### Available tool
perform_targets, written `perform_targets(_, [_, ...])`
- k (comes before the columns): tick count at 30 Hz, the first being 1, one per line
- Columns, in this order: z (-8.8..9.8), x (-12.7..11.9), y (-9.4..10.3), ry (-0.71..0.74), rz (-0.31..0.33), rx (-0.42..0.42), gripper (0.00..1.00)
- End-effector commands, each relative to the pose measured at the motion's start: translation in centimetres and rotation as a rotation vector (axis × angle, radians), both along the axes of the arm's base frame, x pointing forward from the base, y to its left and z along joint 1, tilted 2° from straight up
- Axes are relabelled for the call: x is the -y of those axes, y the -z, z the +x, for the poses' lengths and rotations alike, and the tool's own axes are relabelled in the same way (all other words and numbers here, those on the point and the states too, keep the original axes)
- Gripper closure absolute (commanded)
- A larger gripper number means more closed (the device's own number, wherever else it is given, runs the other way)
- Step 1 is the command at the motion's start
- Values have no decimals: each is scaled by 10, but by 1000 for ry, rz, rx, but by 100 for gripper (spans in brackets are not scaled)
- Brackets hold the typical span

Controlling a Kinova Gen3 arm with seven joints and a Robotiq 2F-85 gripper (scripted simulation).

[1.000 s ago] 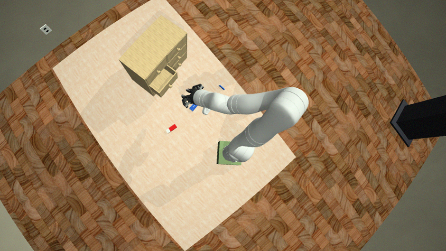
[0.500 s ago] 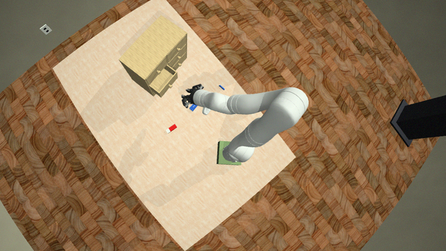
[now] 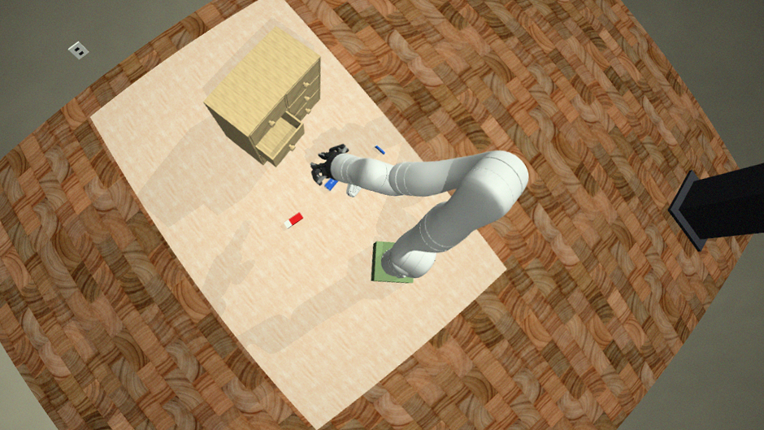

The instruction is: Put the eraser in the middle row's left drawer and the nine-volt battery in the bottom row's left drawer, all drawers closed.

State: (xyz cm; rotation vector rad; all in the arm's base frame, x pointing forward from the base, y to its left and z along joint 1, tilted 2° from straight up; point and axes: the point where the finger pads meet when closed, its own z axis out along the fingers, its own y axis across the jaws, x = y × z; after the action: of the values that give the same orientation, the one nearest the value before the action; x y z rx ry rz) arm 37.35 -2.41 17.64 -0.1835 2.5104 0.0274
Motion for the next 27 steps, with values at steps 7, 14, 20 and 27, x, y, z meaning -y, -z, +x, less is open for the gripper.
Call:
perform_targets(7, [0,0,-1,-1,1,-2,67])
perform_targets(14, [-1,-1,-1,-2,2,-5,67])
perform_targets(20, [-1,-1,-1,-3,3,-8,67])
perform_targets(27, [-2,-2,-2,-4,4,-13,67])
